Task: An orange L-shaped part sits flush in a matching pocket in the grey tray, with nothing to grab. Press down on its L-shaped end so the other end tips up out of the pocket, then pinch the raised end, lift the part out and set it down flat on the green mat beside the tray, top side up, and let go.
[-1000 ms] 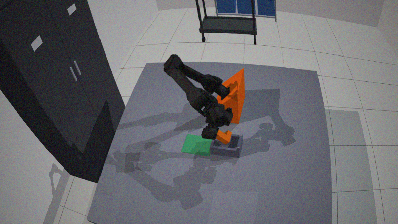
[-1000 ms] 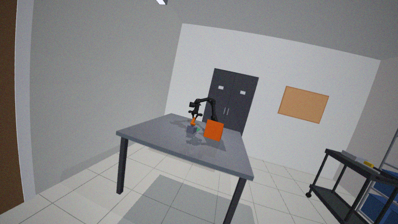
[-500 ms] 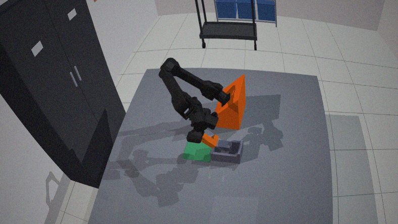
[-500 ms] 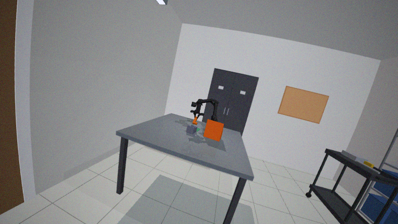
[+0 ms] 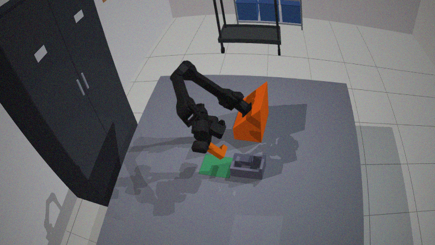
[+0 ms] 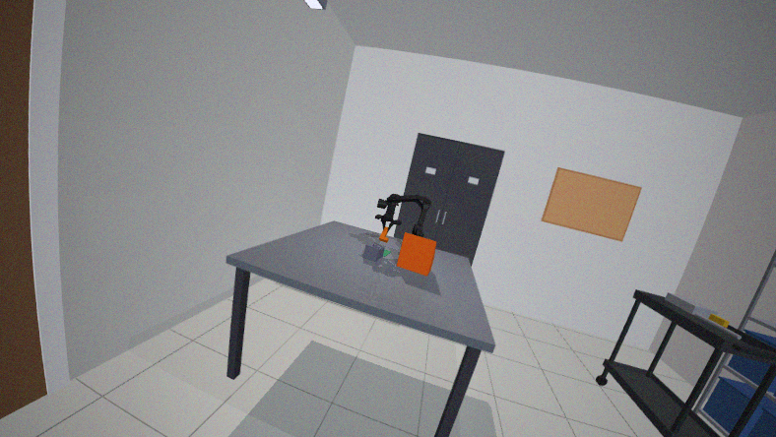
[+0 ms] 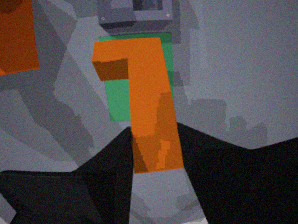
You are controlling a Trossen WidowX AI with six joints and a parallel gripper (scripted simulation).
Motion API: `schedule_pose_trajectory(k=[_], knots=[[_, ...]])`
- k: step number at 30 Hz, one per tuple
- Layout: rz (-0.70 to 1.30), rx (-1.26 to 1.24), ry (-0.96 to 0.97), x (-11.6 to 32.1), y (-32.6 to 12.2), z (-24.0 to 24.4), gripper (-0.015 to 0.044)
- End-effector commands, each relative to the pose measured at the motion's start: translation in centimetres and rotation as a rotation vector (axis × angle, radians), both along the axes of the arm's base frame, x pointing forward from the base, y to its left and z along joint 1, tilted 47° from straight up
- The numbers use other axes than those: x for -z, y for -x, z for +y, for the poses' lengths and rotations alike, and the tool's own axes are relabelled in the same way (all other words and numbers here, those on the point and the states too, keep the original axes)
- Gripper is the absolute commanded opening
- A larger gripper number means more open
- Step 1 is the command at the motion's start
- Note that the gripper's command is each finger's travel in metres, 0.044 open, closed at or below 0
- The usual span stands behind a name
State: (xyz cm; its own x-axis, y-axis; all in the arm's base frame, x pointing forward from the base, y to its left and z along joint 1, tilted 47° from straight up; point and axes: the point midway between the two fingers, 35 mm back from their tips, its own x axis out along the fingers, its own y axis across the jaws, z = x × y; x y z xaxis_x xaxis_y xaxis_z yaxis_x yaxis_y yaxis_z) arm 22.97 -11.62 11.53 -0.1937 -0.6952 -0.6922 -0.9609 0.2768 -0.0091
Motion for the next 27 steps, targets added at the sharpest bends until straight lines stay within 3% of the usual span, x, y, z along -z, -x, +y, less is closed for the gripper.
schedule_pose_trajectory(k=[1, 27], knots=[[0.013, -0.002, 0.003, 0.0, 0.3, -0.3, 0.0000], [0.012, -0.002, 0.004, 2.8, 1.1, -3.1, 0.0000]])
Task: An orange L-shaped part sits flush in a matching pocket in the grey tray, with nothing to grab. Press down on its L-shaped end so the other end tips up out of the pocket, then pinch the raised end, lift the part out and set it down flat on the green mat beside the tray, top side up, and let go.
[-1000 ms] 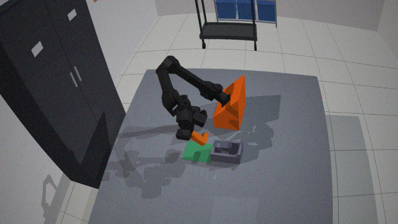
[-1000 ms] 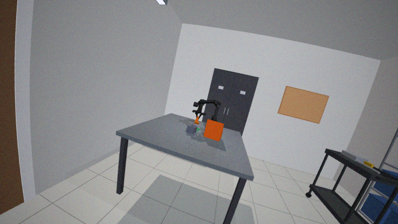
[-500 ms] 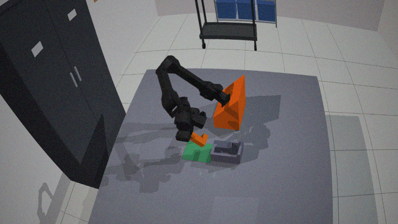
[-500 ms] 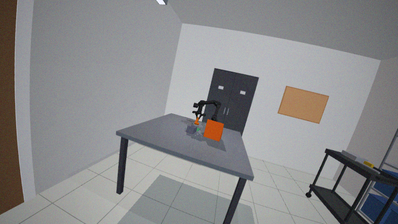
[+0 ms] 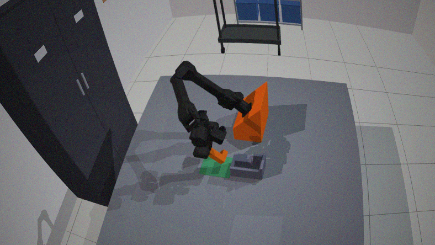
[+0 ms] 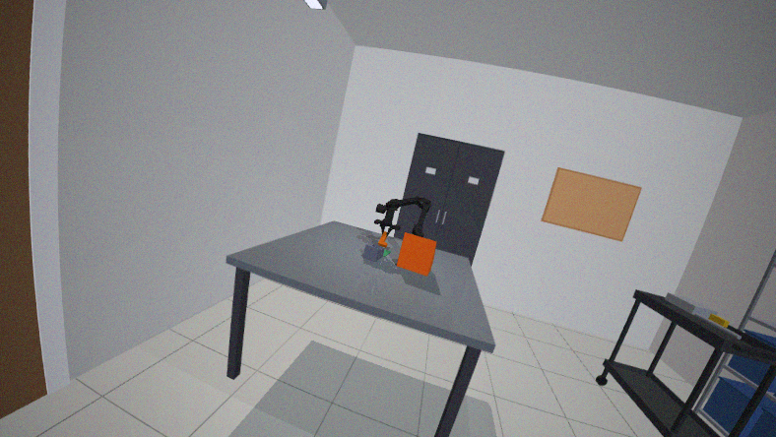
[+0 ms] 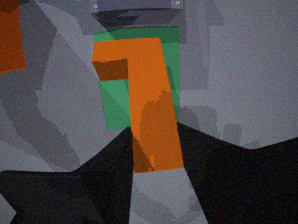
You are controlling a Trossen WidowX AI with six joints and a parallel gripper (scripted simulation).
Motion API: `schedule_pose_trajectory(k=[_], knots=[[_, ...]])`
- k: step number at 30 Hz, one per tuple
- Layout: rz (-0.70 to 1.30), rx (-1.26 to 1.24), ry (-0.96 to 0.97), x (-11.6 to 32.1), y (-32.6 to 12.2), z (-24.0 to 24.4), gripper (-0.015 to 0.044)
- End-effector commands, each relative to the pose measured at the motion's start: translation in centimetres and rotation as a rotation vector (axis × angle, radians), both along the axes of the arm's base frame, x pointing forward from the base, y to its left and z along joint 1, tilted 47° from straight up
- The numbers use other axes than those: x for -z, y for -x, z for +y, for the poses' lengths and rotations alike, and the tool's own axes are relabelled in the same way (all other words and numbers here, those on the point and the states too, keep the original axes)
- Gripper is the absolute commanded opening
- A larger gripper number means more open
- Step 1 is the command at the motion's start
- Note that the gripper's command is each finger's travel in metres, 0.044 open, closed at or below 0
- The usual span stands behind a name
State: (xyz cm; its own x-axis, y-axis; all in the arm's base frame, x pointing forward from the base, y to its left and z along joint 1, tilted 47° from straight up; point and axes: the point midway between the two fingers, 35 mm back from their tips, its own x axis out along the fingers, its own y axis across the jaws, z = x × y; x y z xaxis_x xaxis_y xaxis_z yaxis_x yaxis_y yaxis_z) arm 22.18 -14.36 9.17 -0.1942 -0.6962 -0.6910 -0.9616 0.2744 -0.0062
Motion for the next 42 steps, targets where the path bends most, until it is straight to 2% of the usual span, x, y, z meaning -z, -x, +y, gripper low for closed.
schedule_pose_trajectory(k=[1, 25, 42], knots=[[0.009, 0.000, 0.003, 0.6, 0.4, -0.5, 0.0000], [0.009, 0.001, 0.005, 3.1, 1.2, -3.1, 0.0000], [0.009, 0.001, 0.005, 3.2, 1.2, -3.2, 0.0000]])
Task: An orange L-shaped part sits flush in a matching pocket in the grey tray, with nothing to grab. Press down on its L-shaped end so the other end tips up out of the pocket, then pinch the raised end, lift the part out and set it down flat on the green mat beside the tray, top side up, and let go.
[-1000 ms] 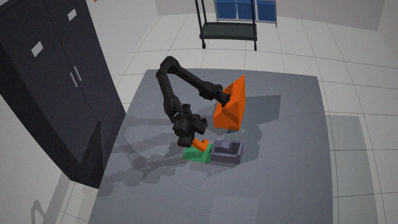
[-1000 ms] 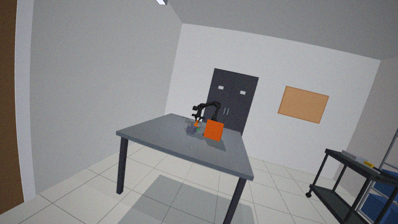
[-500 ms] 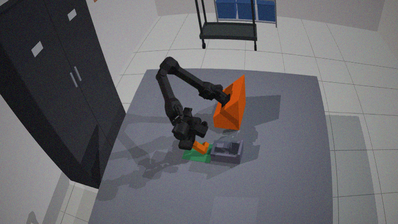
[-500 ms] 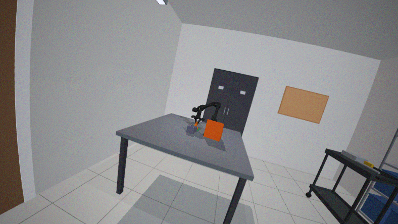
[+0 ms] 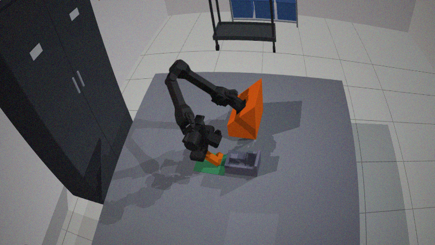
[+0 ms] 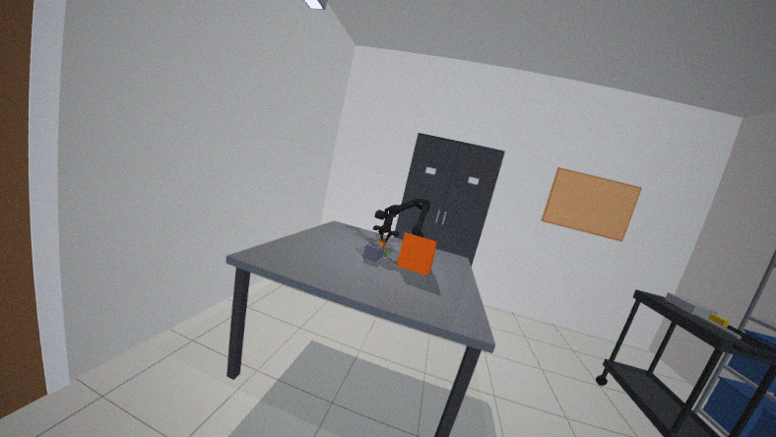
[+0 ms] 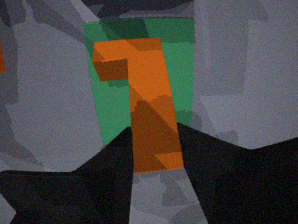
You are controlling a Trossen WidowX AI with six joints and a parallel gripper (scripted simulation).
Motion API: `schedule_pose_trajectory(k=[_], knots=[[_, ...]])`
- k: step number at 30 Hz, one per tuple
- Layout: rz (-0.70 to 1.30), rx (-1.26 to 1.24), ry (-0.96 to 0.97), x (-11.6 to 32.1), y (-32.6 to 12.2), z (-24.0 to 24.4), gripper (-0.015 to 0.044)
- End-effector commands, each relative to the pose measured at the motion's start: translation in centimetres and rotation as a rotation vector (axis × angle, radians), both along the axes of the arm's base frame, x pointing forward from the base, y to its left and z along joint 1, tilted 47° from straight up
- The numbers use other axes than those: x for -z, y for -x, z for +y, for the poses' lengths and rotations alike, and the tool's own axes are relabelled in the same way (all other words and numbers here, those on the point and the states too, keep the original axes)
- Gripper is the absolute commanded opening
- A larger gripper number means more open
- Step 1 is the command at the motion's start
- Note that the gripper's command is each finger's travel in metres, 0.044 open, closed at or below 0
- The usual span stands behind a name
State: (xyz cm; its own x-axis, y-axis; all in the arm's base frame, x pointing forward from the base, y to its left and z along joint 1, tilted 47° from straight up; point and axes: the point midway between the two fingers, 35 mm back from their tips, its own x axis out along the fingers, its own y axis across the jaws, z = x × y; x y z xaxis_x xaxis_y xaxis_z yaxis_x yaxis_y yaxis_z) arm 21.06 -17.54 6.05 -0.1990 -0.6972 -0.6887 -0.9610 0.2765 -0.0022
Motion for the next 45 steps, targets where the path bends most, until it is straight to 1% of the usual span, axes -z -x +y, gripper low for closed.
schedule_pose_trajectory(k=[1, 5, 15, 18, 20, 23, 25, 45], knots=[[0.005, -0.002, 0.003, 0.0, 0.1, 0.0, 0.0000], [0.000, 0.000, 0.000, 0.0, 0.0, 0.0, 0.0000], [0.000, 0.000, -0.001, -0.1, -0.1, 0.2, 0.0263], [-0.001, -0.001, -0.006, -1.3, -0.7, 1.5, 0.0341], [0.000, -0.002, -0.009, -3.0, -1.3, 3.3, 0.0394], [0.004, -0.002, -0.003, -5.5, -1.7, 5.7, 0.0400], [0.005, -0.002, -0.001, -6.1, -1.8, 6.3, 0.0400], [0.002, -0.011, 0.001, -5.7, -1.9, 6.0, 0.0400]])
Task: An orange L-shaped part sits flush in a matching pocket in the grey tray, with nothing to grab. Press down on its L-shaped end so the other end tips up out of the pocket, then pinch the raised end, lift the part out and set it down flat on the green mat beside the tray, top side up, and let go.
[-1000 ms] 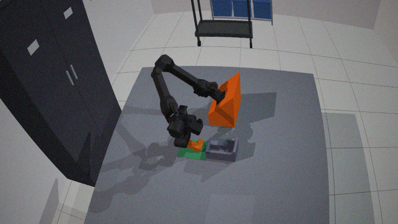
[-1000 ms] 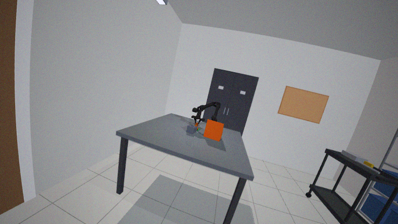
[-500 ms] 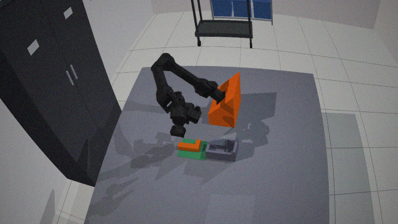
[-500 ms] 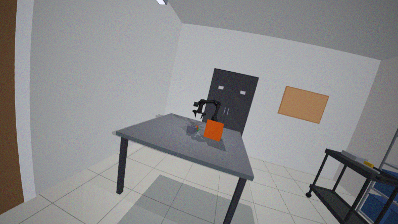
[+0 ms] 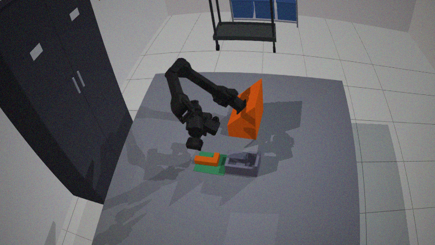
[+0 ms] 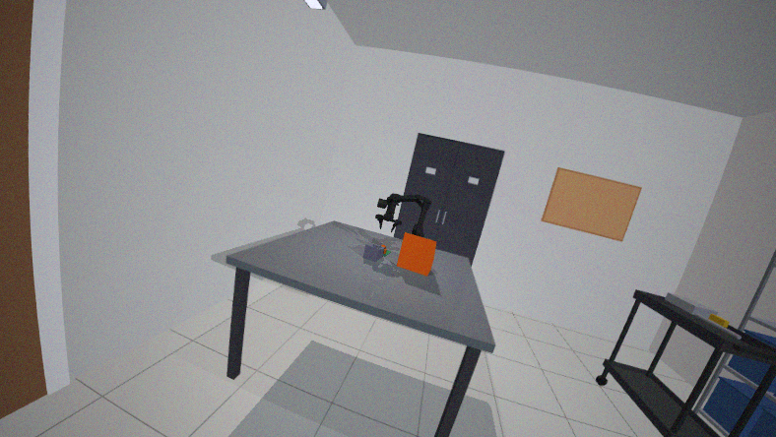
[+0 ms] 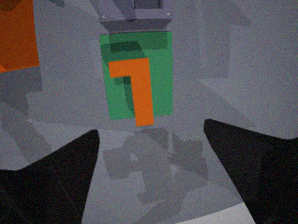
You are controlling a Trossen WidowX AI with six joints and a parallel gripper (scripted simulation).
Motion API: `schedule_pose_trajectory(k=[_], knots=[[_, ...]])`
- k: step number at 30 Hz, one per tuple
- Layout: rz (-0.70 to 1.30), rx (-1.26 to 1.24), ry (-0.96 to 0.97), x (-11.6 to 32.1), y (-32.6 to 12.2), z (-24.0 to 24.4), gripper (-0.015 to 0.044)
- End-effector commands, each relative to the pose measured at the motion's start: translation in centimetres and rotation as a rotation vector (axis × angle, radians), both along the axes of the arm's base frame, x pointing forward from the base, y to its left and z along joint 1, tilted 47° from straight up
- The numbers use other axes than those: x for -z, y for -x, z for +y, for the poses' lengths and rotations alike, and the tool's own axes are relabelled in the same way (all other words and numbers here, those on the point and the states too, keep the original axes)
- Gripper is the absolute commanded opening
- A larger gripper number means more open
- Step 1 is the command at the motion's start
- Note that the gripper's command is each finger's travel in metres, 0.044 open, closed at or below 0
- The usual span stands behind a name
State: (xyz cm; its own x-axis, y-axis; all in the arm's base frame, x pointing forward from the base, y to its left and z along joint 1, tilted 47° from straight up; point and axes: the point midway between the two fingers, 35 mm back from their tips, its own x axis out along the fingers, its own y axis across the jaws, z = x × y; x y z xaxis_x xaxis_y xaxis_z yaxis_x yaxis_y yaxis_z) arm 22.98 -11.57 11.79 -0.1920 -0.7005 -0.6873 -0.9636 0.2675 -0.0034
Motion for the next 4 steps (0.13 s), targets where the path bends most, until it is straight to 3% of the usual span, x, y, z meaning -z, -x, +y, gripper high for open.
schedule_pose_trajectory(k=[1, 4], knots=[[0.003, -0.002, -0.001, 0.08, 0.04, 0.00, 0.0400], [0.003, -0.002, -0.001, 0.08, 0.04, 0.00, 0.0400]])
